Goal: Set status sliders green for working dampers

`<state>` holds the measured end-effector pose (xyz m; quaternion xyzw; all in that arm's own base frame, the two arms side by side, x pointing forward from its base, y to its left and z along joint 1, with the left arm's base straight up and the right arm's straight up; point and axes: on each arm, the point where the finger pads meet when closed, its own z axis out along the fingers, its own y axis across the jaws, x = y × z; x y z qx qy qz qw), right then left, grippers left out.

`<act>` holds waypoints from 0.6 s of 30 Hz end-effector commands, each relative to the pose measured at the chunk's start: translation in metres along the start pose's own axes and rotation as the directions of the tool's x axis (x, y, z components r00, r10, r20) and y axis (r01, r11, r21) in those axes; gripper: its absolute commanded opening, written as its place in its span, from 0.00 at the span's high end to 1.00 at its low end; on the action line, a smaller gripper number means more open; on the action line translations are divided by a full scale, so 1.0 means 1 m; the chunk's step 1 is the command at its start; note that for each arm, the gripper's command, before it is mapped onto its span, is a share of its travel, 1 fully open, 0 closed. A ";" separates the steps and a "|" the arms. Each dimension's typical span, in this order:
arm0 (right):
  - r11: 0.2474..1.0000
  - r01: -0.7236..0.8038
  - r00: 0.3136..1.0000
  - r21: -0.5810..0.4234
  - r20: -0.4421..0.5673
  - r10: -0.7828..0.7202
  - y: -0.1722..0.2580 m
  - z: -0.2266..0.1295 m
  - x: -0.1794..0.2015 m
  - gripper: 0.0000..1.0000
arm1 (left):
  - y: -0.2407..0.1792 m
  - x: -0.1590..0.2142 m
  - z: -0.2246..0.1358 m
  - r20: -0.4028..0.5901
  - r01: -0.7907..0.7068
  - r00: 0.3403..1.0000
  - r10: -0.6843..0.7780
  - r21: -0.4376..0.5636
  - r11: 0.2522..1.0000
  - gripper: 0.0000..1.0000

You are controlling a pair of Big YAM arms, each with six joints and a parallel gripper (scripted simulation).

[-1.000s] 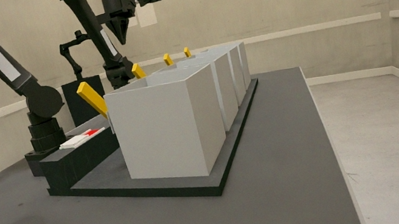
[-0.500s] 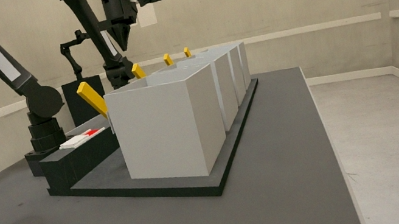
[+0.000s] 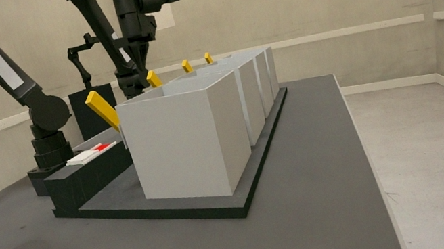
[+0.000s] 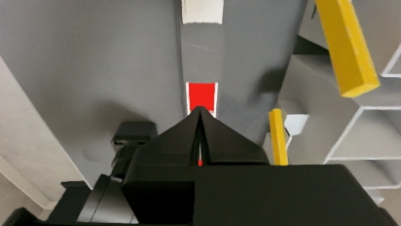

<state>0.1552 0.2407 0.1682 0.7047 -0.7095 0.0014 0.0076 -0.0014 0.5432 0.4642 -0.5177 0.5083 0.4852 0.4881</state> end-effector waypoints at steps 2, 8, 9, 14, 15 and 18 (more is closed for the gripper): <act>1.000 -0.003 1.000 0.013 0.018 0.003 -0.003 0.010 -0.008 1.00 | 0.003 -0.036 0.000 0.053 -0.012 0.999 0.012 -0.004 1.000 0.00; 1.000 -0.003 1.000 0.015 0.020 0.003 -0.003 0.022 -0.009 1.00 | 0.003 -0.036 0.000 0.053 -0.012 0.999 0.012 -0.004 1.000 0.00; 0.999 -0.004 0.999 0.034 0.051 0.002 -0.007 0.013 -0.015 1.00 | 0.003 -0.036 0.000 0.053 -0.012 0.999 0.012 -0.004 1.000 0.00; 1.000 -0.003 1.000 0.013 0.017 0.003 -0.003 0.038 -0.009 1.00 | 0.003 -0.036 0.000 0.053 -0.012 0.999 0.012 -0.004 1.000 0.00; 1.000 -0.003 1.000 0.013 0.017 0.003 -0.003 0.040 -0.009 1.00 | 0.003 -0.036 0.000 0.053 -0.012 0.999 0.012 -0.004 1.000 0.00; 1.000 -0.003 1.000 0.020 0.029 0.003 -0.003 0.041 -0.009 1.00 | 0.003 -0.036 0.000 0.053 -0.012 0.999 0.012 -0.004 1.000 0.00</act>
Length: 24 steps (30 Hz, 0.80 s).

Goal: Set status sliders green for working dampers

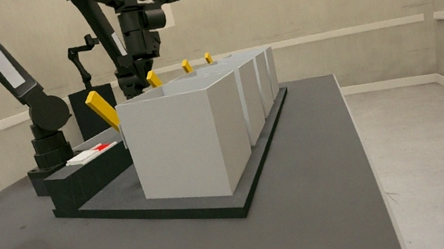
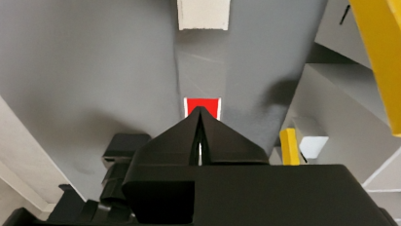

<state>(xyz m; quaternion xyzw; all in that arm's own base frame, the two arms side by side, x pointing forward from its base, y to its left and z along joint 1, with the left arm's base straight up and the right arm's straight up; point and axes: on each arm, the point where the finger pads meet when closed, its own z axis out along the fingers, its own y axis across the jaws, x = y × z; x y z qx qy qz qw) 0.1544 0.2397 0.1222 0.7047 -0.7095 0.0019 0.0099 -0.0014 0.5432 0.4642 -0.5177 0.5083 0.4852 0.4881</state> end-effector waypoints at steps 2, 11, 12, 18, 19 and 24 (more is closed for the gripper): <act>0.999 -0.004 0.999 0.035 0.053 0.002 -0.007 -0.012 -0.015 1.00 | 0.003 -0.036 0.000 0.053 -0.012 0.999 0.012 -0.004 1.000 0.00; 0.999 -0.004 0.998 0.041 0.063 0.001 -0.011 -0.016 -0.022 1.00 | 0.003 -0.036 0.000 0.053 -0.012 0.999 0.012 -0.004 1.000 0.00; 0.999 -0.004 0.998 0.041 0.063 0.001 -0.011 -0.016 -0.022 1.00 | 0.003 -0.036 0.000 0.053 -0.012 0.999 0.012 -0.004 1.000 0.00; 0.999 -0.004 0.998 0.042 0.064 0.001 -0.011 -0.017 -0.022 1.00 | 0.003 -0.036 0.000 0.053 -0.012 0.999 0.012 -0.004 1.000 0.00; 0.999 -0.004 0.998 0.042 0.064 0.001 -0.011 -0.017 -0.022 1.00 | 0.003 -0.036 0.000 0.053 -0.012 0.999 0.012 -0.004 1.000 0.00; 0.999 -0.004 0.998 0.042 0.064 0.001 -0.011 -0.017 -0.022 1.00 | 0.003 -0.036 0.000 0.053 -0.012 0.999 0.012 -0.004 1.000 0.00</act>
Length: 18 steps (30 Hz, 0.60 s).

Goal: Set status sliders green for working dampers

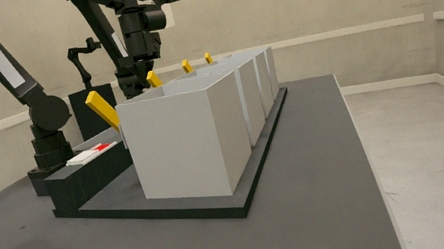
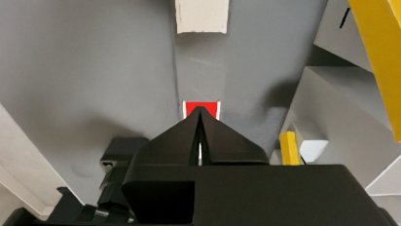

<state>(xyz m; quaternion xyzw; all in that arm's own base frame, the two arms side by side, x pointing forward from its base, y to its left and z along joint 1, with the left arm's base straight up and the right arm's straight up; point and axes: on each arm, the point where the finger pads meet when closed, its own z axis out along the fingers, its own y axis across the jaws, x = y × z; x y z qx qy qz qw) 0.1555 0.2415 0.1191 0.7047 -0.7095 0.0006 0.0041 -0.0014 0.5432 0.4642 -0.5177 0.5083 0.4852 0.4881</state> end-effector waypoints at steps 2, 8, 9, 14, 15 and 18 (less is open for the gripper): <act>0.999 -0.003 0.999 0.036 0.054 0.001 -0.010 -0.020 -0.020 1.00 | 0.003 -0.036 0.000 0.053 -0.012 0.999 0.012 -0.004 1.000 0.00; 0.999 -0.004 0.998 0.039 0.060 0.001 -0.011 -0.025 -0.022 1.00 | 0.003 -0.036 0.000 0.053 -0.012 0.999 0.012 -0.004 1.000 0.00; 0.999 -0.004 0.998 0.040 0.062 0.001 -0.011 -0.026 -0.022 1.00 | 0.003 -0.036 0.000 0.053 -0.012 0.999 0.012 -0.004 1.000 0.00; 0.999 -0.003 0.998 0.037 0.056 0.001 -0.010 -0.027 -0.020 1.00 | 0.003 -0.036 0.000 0.053 -0.012 0.999 0.012 -0.004 1.000 0.00; 0.999 -0.003 0.998 0.037 0.056 0.001 -0.010 -0.027 -0.020 1.00 | 0.003 -0.036 0.000 0.053 -0.012 0.999 0.012 -0.004 1.000 0.00; 0.999 -0.004 0.998 0.040 0.062 0.001 -0.010 -0.027 -0.021 1.00 | 0.003 -0.036 0.000 0.053 -0.012 0.999 0.012 -0.004 1.000 0.00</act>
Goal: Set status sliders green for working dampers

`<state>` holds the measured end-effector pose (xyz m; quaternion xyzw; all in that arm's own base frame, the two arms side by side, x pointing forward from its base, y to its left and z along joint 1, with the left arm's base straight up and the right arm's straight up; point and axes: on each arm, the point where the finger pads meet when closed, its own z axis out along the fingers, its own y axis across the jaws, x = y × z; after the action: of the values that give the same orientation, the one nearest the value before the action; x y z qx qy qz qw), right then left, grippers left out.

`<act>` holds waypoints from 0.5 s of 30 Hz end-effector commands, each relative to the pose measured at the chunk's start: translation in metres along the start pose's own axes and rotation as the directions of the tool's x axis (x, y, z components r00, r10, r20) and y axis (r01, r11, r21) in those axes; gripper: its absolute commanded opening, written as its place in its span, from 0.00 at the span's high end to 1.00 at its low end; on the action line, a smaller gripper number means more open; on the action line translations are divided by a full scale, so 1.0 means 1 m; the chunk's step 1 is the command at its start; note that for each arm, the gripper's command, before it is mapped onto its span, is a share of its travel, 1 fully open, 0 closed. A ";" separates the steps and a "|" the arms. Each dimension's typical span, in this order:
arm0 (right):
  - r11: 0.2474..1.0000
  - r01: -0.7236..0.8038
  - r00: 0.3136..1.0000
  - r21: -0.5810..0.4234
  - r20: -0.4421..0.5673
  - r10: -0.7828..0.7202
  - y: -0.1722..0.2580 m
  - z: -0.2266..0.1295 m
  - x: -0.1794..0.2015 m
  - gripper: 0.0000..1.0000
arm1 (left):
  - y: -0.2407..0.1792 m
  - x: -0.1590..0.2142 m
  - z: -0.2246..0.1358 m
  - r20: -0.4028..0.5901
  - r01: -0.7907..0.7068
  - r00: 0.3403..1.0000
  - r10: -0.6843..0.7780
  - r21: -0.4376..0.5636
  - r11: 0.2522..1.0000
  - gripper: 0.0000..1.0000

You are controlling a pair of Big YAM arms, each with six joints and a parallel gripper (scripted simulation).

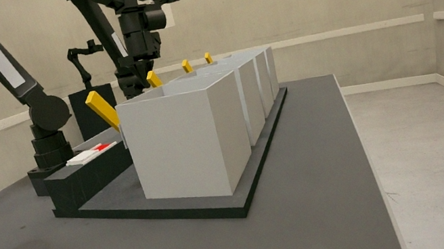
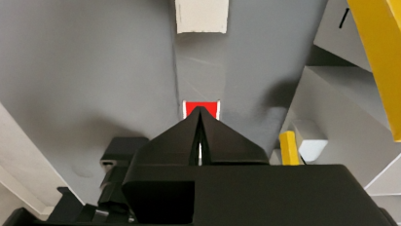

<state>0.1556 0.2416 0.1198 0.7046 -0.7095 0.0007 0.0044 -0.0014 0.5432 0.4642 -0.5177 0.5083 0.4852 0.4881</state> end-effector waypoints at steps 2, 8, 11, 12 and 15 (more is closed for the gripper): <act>0.999 -0.004 0.998 0.042 0.065 0.001 -0.011 -0.028 -0.021 1.00 | 0.003 -0.036 0.000 0.053 -0.012 0.999 0.012 -0.004 1.000 0.00; 0.999 -0.004 0.998 0.041 0.063 0.001 -0.010 -0.028 -0.020 1.00 | 0.003 -0.036 0.000 0.053 -0.012 0.999 0.012 -0.004 1.000 0.00; 1.000 -0.001 1.000 0.017 0.023 0.001 -0.005 -0.012 0.001 1.00 | 0.003 -0.036 0.000 0.053 -0.012 0.999 0.012 -0.004 1.000 0.00; 1.000 -0.001 1.000 0.013 0.017 0.001 -0.004 -0.009 0.005 1.00 | 0.003 -0.036 0.000 0.053 -0.012 0.999 0.012 -0.004 1.000 0.00; 1.000 -0.001 1.000 0.013 0.017 0.001 -0.004 -0.009 0.014 1.00 | 0.003 -0.036 0.000 0.053 -0.012 0.999 0.012 -0.004 1.000 0.00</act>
<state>0.1554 0.2325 0.1201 0.7022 -0.7120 0.0007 0.0045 -0.0014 0.5432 0.4642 -0.5177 0.5083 0.4852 0.4881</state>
